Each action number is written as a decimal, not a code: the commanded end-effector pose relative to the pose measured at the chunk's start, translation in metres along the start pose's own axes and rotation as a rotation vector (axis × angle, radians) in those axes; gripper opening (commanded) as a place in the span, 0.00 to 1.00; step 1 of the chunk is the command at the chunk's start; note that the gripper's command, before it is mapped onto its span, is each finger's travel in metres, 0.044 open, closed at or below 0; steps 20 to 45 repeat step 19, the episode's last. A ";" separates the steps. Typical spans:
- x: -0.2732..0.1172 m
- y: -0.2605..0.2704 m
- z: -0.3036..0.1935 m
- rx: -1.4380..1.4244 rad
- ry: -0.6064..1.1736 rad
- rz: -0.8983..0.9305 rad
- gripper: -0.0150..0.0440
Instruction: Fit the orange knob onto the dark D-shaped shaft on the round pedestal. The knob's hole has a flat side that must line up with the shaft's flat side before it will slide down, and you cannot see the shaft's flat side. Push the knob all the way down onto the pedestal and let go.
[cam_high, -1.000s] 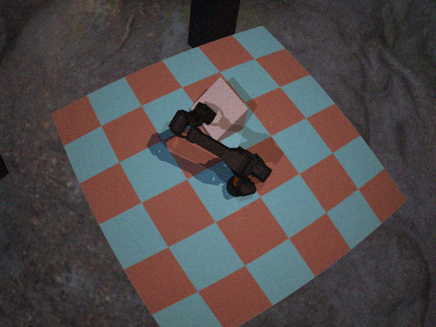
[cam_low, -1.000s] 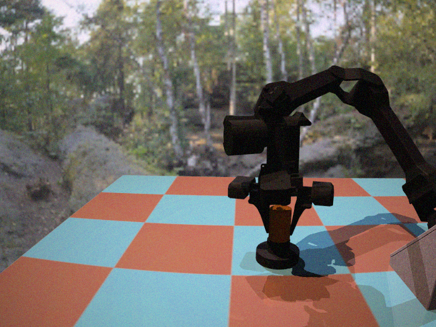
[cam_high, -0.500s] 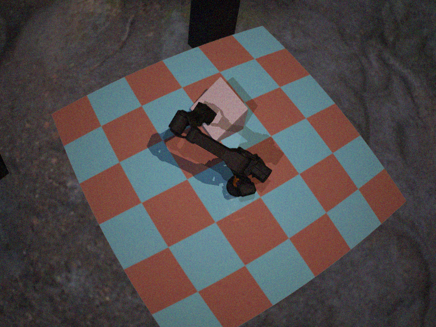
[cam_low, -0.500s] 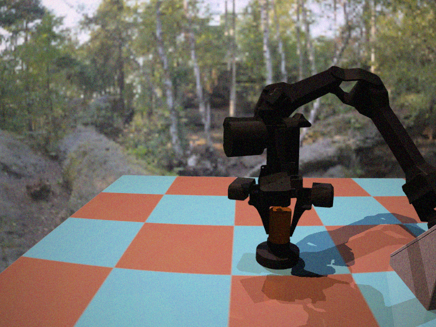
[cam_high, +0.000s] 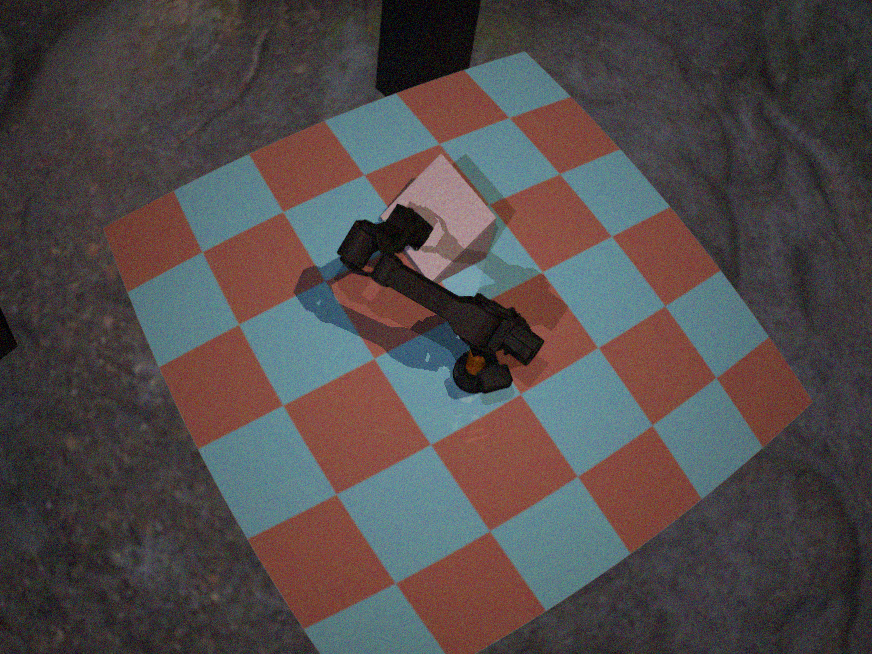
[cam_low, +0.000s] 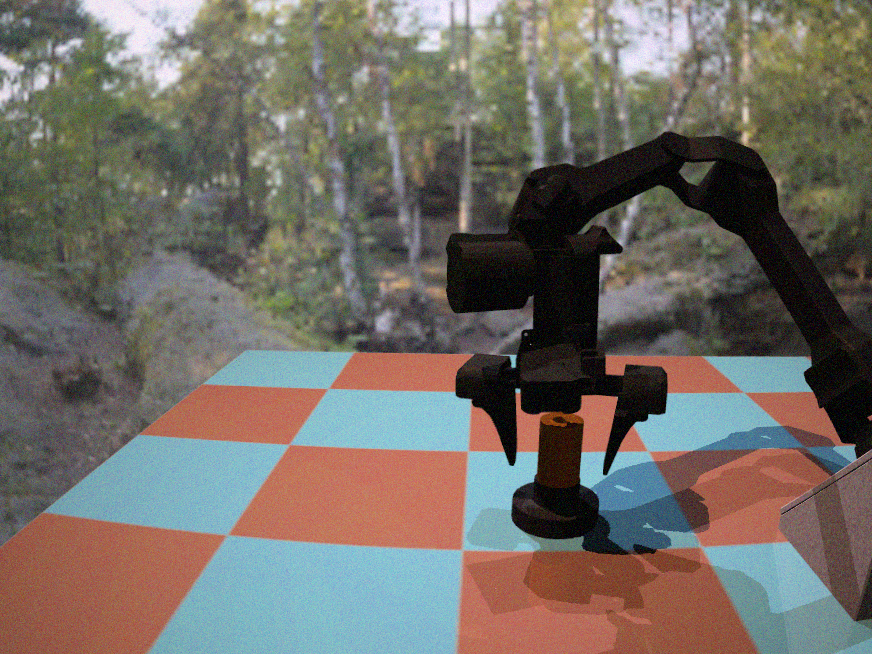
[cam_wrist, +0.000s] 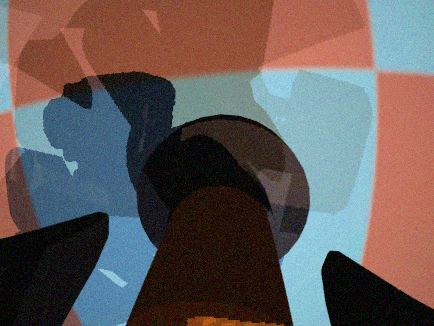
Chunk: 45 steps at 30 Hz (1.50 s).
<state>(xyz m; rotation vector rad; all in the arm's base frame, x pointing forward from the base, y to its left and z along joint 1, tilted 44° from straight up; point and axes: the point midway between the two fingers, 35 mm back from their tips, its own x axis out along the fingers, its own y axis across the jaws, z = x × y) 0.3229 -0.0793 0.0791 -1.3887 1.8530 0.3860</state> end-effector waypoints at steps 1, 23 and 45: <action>0.000 0.000 0.000 0.001 0.000 0.000 1.00; -0.096 -0.001 0.001 -0.009 -0.013 -0.018 1.00; -0.096 -0.001 0.001 -0.009 -0.013 -0.018 1.00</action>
